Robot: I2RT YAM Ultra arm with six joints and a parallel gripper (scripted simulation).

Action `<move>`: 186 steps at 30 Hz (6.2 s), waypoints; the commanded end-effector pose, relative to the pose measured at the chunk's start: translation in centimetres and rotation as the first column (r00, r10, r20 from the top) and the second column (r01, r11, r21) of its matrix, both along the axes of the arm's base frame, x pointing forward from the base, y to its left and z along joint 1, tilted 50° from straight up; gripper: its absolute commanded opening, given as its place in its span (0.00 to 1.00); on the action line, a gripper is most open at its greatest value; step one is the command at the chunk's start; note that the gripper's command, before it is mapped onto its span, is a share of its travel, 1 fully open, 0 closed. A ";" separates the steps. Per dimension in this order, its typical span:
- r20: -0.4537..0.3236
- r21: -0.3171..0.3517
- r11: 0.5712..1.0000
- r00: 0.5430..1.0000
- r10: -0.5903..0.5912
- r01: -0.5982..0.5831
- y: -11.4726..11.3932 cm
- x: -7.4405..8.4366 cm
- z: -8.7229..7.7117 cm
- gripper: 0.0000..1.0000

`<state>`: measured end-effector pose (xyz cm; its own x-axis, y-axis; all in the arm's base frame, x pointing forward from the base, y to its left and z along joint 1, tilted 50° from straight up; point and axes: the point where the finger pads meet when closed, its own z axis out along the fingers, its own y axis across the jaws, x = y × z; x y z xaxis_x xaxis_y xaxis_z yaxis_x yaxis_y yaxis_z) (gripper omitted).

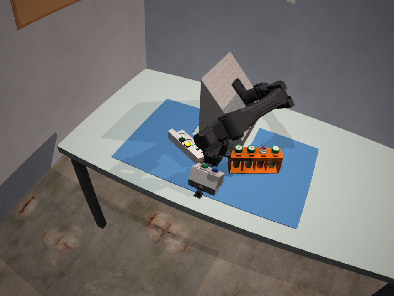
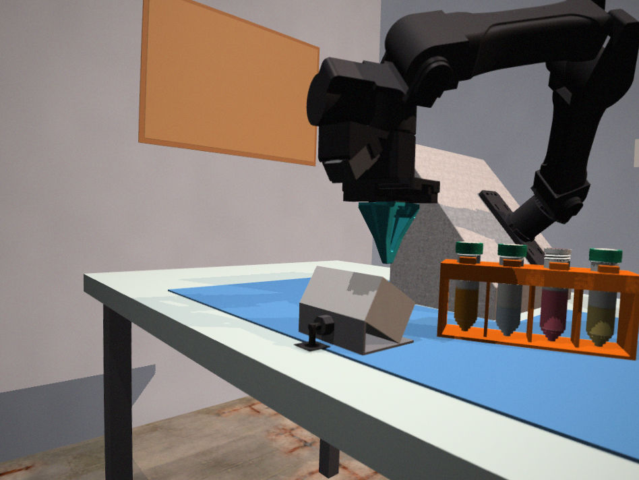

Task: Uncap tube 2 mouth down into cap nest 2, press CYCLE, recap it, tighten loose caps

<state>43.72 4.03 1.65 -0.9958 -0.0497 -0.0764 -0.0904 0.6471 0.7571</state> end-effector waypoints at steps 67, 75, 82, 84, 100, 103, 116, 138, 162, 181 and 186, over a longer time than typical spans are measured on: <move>-0.374 -0.063 0.935 0.861 -0.345 0.348 -11.9 -8.5 -16.0 1.00; -0.374 -0.062 0.935 0.861 -0.345 0.348 -11.9 -8.5 -16.0 1.00; -0.374 -0.062 0.935 0.861 -0.345 0.348 -11.9 -8.5 -16.0 1.00; -0.374 -0.062 0.935 0.861 -0.345 0.348 -11.9 -8.5 -16.0 1.00; -0.374 -0.062 0.935 0.861 -0.345 0.348 -11.9 -8.5 -16.0 1.00; -0.374 -0.062 0.935 0.861 -0.345 0.348 -11.9 -8.5 -16.0 1.00; -0.374 -0.062 0.935 0.861 -0.345 0.348 -11.9 -8.5 -16.0 1.00; -0.374 -0.062 0.935 0.861 -0.345 0.348 -11.9 -8.5 -16.0 1.00; -0.374 -0.062 0.935 0.861 -0.345 0.348 -11.9 -8.5 -16.0 1.00; -0.374 -0.062 0.935 0.861 -0.345 0.348 -11.9 -8.5 -16.0 1.00; -0.374 -0.062 0.935 0.861 -0.345 0.348 -11.9 -8.5 -16.0 1.00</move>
<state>34.93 -7.32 -14.54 -0.9001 0.2941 0.3215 0.4353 0.5751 0.6927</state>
